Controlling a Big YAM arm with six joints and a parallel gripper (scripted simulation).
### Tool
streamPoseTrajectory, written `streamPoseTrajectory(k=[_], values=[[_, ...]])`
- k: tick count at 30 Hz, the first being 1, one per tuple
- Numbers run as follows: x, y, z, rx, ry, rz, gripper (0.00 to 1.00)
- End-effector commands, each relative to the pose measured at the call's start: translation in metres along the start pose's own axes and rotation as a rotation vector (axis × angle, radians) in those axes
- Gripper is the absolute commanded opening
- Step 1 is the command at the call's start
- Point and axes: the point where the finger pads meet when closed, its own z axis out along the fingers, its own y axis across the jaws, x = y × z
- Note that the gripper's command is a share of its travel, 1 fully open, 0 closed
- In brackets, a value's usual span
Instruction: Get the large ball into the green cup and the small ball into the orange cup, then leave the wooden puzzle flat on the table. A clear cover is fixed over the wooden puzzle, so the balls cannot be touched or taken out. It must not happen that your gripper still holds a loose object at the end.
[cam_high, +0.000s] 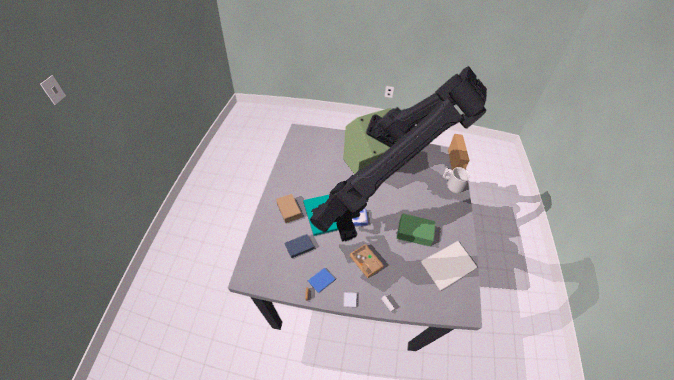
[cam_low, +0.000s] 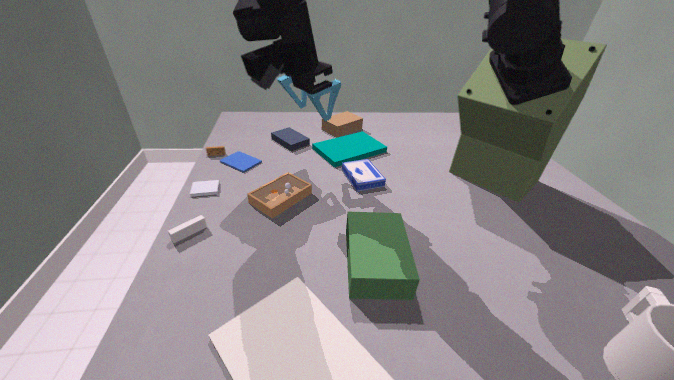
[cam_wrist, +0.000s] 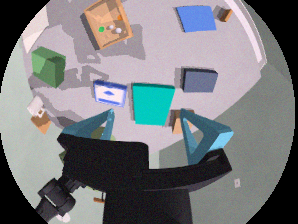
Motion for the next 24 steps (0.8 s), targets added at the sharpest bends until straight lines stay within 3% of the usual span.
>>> streamPoseTrajectory(k=[1, 4, 7, 12, 16, 24], values=[[-0.071, 0.026, 0.006, 0.064, -0.111, -0.101, 1.0], [-0.114, 0.053, 0.013, 0.081, -0.185, -0.195, 1.0], [-0.138, 0.072, 0.016, 0.087, -0.233, -0.248, 1.0], [-0.133, 0.067, 0.026, 0.083, -0.226, -0.229, 1.0], [-0.153, 0.07, 0.011, 0.105, -0.263, -0.261, 1.0], [-0.152, 0.07, 0.012, 0.103, -0.261, -0.26, 1.0]])
